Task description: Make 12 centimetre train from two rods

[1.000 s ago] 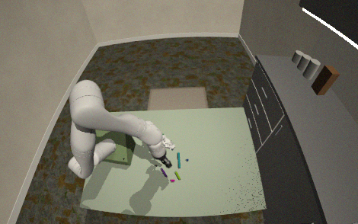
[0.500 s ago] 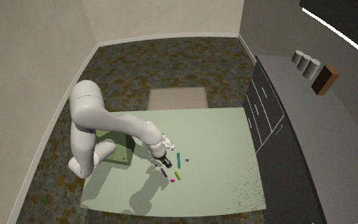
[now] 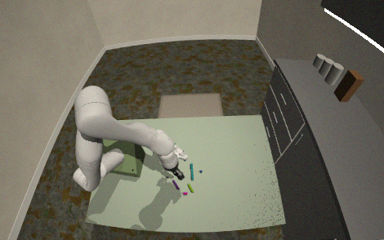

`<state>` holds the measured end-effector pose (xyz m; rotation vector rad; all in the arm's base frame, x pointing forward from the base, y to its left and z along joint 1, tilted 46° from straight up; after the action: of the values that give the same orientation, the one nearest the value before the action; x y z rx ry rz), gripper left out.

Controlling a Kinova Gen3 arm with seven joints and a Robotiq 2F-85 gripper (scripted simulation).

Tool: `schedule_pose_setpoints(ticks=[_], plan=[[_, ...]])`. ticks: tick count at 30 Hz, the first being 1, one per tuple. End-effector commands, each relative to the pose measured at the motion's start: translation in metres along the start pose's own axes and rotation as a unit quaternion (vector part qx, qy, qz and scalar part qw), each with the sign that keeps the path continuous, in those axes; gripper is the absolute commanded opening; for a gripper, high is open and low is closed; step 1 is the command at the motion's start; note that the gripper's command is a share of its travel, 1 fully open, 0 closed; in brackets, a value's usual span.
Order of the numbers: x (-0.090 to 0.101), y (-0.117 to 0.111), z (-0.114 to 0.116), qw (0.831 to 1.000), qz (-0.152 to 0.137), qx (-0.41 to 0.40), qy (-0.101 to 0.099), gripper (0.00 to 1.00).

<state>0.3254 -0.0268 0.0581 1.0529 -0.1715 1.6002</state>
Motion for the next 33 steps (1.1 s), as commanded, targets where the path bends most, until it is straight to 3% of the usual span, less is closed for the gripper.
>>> schedule_pose_setpoints(ticks=[1, 7, 9, 17, 20, 33], plan=[[0.001, -0.002, -0.001, 1.000, -0.001, 0.016, 0.000, 1.00], [0.000, -0.015, -0.027, 0.987, -0.006, 0.159, -0.004, 1.00], [0.000, -0.015, -0.027, 0.987, -0.006, 0.159, -0.004, 1.00], [0.001, -0.038, -0.066, 0.930, 0.001, 0.369, -0.003, 1.00], [0.001, -0.040, -0.070, 0.922, 0.002, 0.386, -0.003, 1.00], [0.000, -0.038, -0.070, 0.922, 0.001, 0.387, -0.003, 1.00]])
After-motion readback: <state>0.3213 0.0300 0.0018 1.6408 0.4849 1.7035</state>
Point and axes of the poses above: the point where the finger pads meet when closed, its own x axis back along the fingers, its own z axis across the jaws, y = z × x, the point moved 9 cm from there along x, back along the fingers, and after that the axes turned 14 degrees about -x, right-handed, at the moved point
